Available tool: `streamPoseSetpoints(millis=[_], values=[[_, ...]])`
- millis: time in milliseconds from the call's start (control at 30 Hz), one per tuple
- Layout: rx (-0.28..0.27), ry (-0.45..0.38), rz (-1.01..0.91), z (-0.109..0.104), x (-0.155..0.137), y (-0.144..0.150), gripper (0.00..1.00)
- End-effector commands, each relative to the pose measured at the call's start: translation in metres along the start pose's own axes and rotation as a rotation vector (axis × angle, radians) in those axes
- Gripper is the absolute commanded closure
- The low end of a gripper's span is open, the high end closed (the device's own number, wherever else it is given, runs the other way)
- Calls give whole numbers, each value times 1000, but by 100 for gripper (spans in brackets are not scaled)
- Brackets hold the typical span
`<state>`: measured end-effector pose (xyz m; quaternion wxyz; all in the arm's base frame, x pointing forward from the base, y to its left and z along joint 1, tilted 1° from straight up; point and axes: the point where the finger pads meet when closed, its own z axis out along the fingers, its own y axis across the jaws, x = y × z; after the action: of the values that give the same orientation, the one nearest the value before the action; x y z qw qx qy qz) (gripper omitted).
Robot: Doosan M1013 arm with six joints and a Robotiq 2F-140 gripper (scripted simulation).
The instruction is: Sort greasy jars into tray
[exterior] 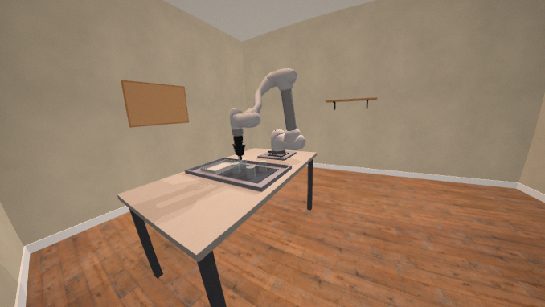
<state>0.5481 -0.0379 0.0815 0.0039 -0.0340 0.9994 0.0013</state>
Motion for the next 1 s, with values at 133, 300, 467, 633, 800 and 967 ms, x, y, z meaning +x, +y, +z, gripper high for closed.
streamPoseSetpoints(millis=[133,300,467,633,800,967], values=[[-2,-1,-2,1,-2,-1,100],[-2,-1,-2,1,-3,-1,100],[-2,-1,-2,1,-3,-1,100],[-2,-1,-2,1,-4,-1,100],[-2,-1,-2,1,-4,-1,100],[-2,-1,-2,1,-5,-1,100]])
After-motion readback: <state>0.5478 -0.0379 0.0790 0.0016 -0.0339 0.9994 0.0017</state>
